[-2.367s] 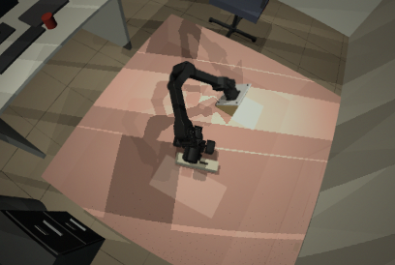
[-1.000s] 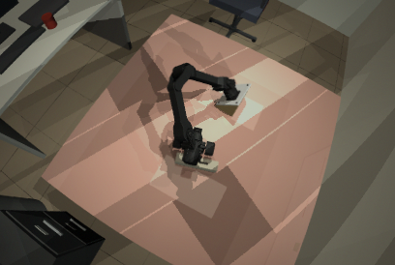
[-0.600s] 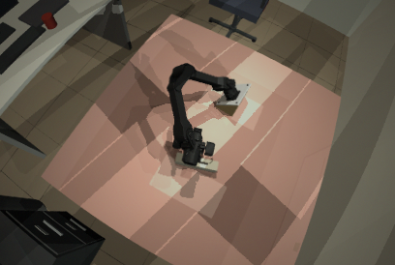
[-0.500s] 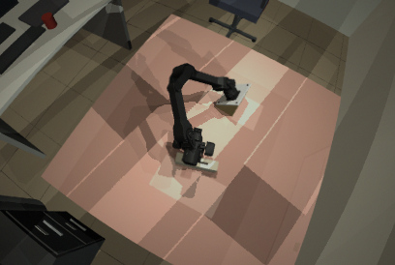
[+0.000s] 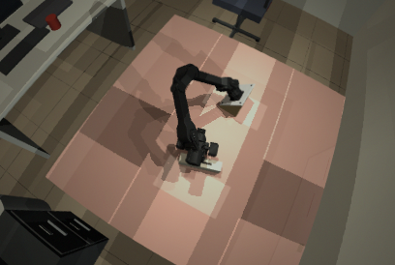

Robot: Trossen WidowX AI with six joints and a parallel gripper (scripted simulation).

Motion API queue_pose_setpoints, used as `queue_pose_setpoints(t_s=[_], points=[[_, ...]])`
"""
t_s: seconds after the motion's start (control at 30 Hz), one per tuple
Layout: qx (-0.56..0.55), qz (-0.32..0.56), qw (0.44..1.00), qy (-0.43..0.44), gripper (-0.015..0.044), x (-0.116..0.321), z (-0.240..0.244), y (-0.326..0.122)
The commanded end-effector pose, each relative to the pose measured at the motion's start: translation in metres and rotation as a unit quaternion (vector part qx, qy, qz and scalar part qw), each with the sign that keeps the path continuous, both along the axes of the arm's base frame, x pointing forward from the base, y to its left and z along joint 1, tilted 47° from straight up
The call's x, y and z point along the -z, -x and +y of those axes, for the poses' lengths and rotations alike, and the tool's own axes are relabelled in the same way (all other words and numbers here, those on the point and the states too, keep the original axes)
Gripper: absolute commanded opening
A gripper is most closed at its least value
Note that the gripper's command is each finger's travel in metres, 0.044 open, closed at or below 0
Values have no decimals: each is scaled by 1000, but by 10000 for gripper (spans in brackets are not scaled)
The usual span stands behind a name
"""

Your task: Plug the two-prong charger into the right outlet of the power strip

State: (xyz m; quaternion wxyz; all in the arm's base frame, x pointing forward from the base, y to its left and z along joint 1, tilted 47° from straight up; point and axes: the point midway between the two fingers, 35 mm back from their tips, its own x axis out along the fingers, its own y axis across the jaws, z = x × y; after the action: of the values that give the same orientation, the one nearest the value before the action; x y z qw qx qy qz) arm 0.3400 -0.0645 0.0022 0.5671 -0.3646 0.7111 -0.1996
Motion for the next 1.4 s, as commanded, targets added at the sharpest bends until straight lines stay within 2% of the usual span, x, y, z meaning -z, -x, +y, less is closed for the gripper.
queue_pose_setpoints(t_s=[0.0,1.37], points=[[1,0,1000,-2,0,1,2,0],[1,0,1000,-2,0,3,3,-10]])
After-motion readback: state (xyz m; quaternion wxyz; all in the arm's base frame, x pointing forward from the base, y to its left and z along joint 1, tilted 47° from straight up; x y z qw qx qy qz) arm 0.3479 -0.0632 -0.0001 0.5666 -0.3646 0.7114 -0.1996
